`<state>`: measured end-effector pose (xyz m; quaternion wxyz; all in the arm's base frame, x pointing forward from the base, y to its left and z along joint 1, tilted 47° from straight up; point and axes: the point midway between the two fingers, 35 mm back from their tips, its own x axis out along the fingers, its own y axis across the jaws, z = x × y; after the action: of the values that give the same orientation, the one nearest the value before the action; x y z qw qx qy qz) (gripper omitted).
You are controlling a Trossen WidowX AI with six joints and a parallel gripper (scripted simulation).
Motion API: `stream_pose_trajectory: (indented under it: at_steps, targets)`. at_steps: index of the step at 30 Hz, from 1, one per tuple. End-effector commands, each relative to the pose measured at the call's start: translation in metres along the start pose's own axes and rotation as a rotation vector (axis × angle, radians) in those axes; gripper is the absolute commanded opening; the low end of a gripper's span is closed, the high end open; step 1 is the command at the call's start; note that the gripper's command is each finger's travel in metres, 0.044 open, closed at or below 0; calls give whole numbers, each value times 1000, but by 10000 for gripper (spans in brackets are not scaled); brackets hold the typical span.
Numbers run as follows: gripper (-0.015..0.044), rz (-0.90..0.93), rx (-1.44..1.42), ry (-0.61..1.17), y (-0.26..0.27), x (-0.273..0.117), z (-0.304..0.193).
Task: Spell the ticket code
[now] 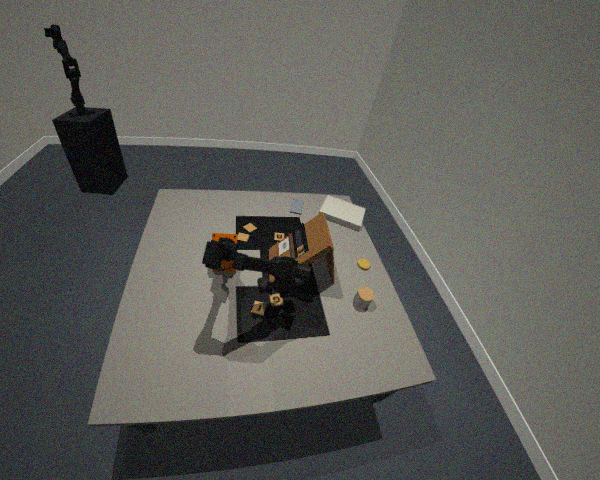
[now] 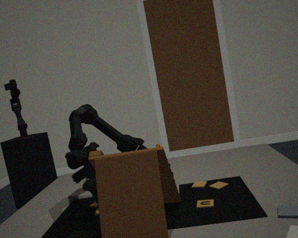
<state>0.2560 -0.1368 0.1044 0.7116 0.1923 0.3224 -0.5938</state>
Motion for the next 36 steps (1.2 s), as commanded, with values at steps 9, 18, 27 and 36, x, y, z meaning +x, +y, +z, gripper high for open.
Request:
stream_pose_trajectory:
  at_steps: [9, 18, 27, 36]
  targets:
    - [340, -14, 16, -4, -3, 24, -2]
    - [340, -14, 15, -6, -5, 35, -3]
    - [340, -14, 15, -5, -5, 37, -3]
    - [340, -14, 15, -6, -6, 52, -3]
